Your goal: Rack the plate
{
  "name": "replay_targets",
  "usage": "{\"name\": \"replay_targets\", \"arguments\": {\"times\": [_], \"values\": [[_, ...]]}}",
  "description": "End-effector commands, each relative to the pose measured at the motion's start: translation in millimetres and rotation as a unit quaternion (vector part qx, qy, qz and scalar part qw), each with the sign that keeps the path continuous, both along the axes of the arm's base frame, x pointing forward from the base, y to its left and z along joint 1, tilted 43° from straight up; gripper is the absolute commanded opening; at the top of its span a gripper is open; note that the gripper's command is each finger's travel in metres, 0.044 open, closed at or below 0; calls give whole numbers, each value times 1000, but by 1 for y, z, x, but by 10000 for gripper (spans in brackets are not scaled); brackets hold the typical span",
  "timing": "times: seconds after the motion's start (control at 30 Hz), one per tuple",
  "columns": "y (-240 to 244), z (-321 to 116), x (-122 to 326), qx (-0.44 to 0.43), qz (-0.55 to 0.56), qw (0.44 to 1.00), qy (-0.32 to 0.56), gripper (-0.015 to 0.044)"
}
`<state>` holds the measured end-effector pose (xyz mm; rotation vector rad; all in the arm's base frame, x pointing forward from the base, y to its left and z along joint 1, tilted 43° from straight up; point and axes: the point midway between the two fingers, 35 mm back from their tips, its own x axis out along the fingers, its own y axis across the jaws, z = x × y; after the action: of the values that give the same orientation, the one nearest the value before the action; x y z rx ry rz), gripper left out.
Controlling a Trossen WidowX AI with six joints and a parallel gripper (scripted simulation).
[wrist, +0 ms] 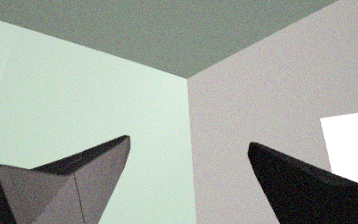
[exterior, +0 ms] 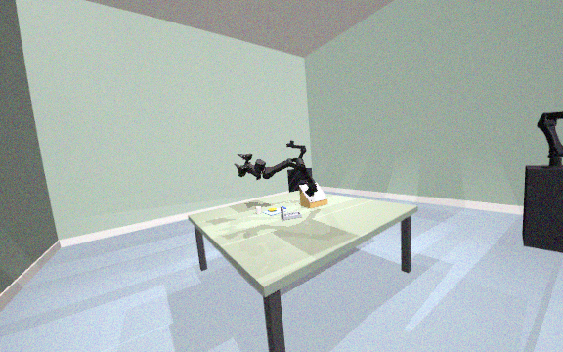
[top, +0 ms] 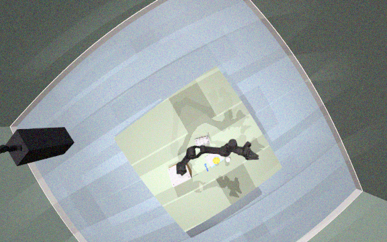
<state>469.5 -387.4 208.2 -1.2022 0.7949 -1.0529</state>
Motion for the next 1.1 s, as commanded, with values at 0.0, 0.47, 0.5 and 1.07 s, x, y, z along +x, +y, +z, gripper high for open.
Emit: {"name": "replay_targets", "arguments": {"times": [0.0,0.47,0.5,1.07], "values": [[0,-33,5,41,34,998,33,400],[9,-117,3,178,113,972,108,400],[11,-123,2,189,118,968,112,400],[50,-217,-32,396,170,887,165,400]]}}
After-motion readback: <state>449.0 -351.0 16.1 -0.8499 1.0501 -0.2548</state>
